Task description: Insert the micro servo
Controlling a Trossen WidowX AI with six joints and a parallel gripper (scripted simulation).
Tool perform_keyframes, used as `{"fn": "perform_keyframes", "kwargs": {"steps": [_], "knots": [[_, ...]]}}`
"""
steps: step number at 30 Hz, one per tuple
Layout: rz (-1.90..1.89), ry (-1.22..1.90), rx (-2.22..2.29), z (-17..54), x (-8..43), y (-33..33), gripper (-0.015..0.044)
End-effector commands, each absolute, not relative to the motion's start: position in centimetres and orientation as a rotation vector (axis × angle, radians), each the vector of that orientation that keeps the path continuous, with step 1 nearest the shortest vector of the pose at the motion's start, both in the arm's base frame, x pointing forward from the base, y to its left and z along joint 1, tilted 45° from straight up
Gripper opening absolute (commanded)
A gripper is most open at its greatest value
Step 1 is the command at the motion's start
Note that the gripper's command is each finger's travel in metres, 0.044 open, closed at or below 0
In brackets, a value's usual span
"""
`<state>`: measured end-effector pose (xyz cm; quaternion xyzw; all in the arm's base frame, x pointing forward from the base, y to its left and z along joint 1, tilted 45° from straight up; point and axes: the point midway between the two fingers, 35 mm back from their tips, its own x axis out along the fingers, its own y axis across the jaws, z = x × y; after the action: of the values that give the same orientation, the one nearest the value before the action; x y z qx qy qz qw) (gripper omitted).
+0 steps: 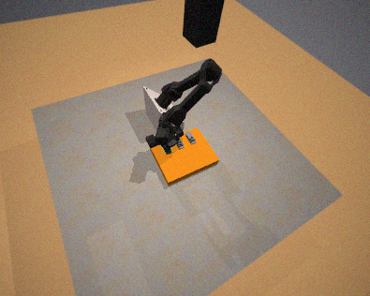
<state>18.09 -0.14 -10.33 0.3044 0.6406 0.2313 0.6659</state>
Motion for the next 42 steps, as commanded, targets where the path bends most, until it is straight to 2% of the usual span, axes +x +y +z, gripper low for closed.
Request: {"fn": "perform_keyframes", "kwargs": {"steps": [1, 3, 14, 18, 24, 29, 42], "knots": [[0.521, 1.445, 0.690, -10.3, 18.1, -0.1, 0.0157], [0.521, 1.445, 0.690, -10.3, 18.1, -0.1, 0.0187], [0.519, 1.446, 0.689, -7.7, 17.7, -2.5, 0.0187], [0.515, 1.440, 0.695, -7.6, 19.3, -3.2, 0.0292], [0.516, 1.440, 0.685, -5.6, 24.5, -6.4, 0.0440], [0.519, 1.442, 0.685, -3.3, 28.1, -8.3, 0.0440], [0.519, 1.432, 0.668, 0.1, 26.9, -11.5, 0.0440]]}}
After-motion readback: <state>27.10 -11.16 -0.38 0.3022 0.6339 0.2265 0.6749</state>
